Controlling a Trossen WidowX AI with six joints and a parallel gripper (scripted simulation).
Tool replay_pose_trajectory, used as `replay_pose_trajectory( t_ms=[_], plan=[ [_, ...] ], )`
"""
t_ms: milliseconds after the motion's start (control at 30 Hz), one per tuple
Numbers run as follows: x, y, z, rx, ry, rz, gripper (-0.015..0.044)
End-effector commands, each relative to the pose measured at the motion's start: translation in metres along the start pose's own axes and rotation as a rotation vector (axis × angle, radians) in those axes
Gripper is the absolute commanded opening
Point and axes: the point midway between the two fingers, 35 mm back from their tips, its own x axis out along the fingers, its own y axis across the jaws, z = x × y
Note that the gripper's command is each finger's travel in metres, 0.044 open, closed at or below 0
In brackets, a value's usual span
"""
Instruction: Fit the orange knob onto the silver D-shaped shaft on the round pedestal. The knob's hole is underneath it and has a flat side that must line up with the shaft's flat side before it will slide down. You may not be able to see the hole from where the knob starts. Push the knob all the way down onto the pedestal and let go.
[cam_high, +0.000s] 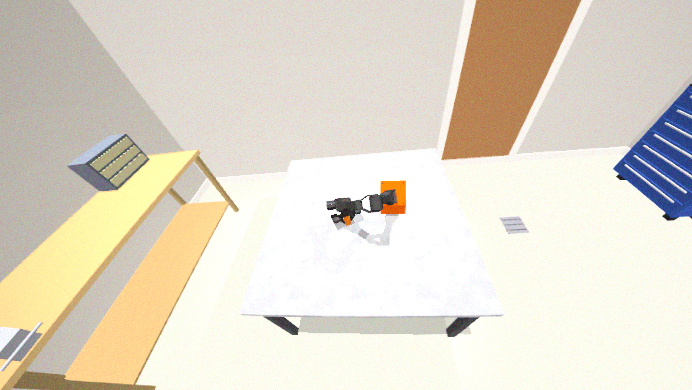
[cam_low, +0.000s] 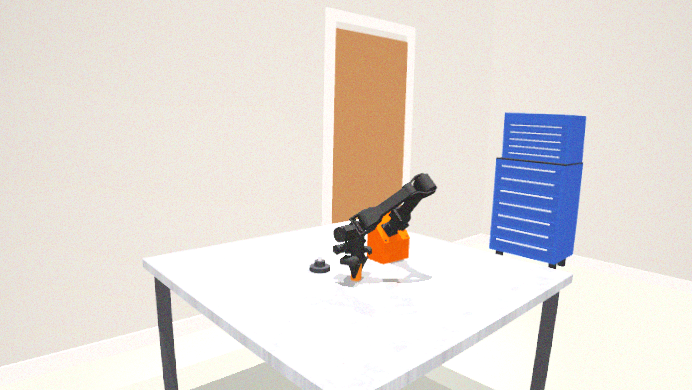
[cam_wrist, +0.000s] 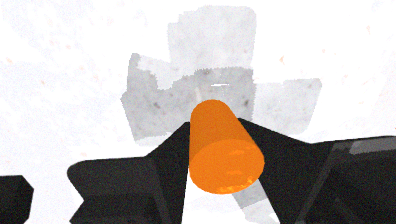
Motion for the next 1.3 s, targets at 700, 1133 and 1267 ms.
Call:
replay_pose_trajectory(
  t_ms=[700,1133,1267],
  plan=[
    [0.003,0.001,-0.001,0.003,0.000,0.003,0.0240],
    [-0.036,0.003,0.002,-0.002,-0.009,0.002,0.0345],
    [-0.078,0.001,-0.001,0.008,-0.005,0.002,0.0440]
  ],
)
